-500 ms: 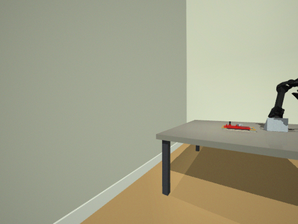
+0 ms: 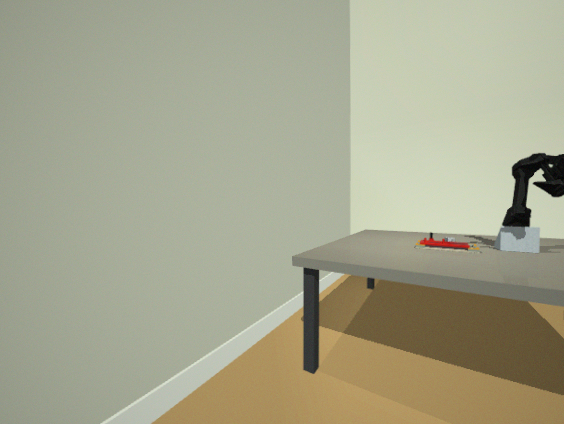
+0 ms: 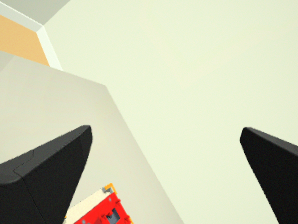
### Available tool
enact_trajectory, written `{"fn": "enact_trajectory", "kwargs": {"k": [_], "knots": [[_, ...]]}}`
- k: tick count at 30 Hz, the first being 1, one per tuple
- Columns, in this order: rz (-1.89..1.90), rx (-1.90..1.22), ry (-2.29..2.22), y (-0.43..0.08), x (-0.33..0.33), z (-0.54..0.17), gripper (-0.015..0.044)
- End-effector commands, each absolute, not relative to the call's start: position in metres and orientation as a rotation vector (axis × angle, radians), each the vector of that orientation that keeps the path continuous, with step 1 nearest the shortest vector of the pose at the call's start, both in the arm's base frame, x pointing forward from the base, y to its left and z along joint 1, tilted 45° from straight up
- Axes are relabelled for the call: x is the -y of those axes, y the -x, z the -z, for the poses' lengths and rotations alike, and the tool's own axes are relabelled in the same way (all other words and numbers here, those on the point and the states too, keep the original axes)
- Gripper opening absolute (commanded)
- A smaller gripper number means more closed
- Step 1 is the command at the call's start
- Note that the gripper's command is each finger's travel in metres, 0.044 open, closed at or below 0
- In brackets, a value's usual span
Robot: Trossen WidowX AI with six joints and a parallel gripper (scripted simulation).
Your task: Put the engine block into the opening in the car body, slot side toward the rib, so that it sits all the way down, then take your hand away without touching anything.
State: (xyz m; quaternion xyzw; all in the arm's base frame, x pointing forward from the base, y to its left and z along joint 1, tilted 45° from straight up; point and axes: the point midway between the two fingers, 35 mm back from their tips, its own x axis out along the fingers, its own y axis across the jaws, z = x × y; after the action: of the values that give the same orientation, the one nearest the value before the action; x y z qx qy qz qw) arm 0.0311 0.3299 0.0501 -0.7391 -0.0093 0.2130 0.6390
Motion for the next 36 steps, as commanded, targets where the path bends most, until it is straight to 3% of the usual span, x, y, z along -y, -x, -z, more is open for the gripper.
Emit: {"fn": "enact_trajectory", "kwargs": {"k": [1, 36], "knots": [[-0.456, -0.058, 1.621, -0.048, -0.328, -0.055, 0.0440], [0.146, -0.682, 0.875, -0.222, -0.221, -0.082, 0.0440]]}}
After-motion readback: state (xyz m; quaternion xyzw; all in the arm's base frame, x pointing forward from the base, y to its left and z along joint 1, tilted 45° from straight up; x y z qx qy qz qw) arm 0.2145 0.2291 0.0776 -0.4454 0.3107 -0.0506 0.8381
